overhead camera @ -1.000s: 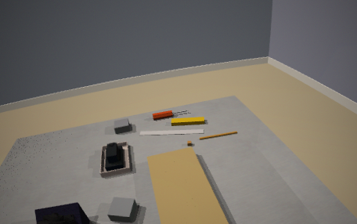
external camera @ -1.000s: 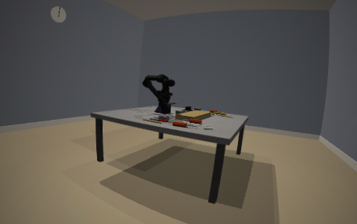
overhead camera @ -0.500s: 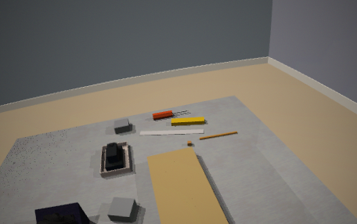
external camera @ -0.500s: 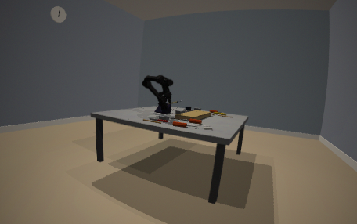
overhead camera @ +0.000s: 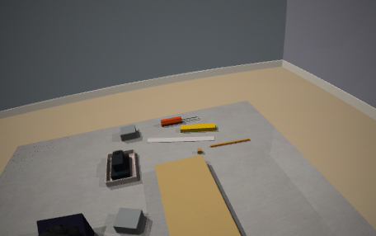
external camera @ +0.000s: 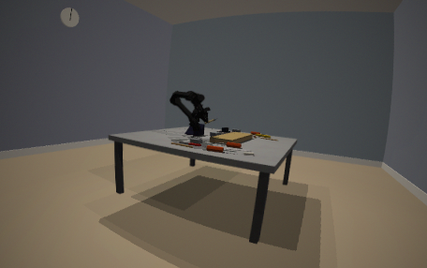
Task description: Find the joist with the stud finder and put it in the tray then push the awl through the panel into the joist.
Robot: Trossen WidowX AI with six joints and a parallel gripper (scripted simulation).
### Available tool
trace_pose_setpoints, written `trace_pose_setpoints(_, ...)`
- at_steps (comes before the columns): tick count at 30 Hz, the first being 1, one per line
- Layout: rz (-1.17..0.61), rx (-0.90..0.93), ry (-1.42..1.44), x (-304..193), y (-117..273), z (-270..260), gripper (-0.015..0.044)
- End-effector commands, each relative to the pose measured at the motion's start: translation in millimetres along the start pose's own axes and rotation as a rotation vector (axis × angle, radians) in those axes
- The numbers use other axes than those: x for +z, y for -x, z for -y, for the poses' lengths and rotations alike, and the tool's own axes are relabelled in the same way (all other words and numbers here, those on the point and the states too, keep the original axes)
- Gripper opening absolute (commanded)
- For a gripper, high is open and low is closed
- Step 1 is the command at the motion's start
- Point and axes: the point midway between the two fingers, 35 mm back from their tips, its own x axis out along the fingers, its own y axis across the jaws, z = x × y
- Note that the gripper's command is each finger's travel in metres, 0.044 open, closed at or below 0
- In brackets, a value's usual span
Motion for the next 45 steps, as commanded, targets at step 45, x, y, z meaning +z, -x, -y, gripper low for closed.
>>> trace_pose_setpoints(45,0.207,0.749,1.493,-30.3,42.9,-60.8,0.0000)
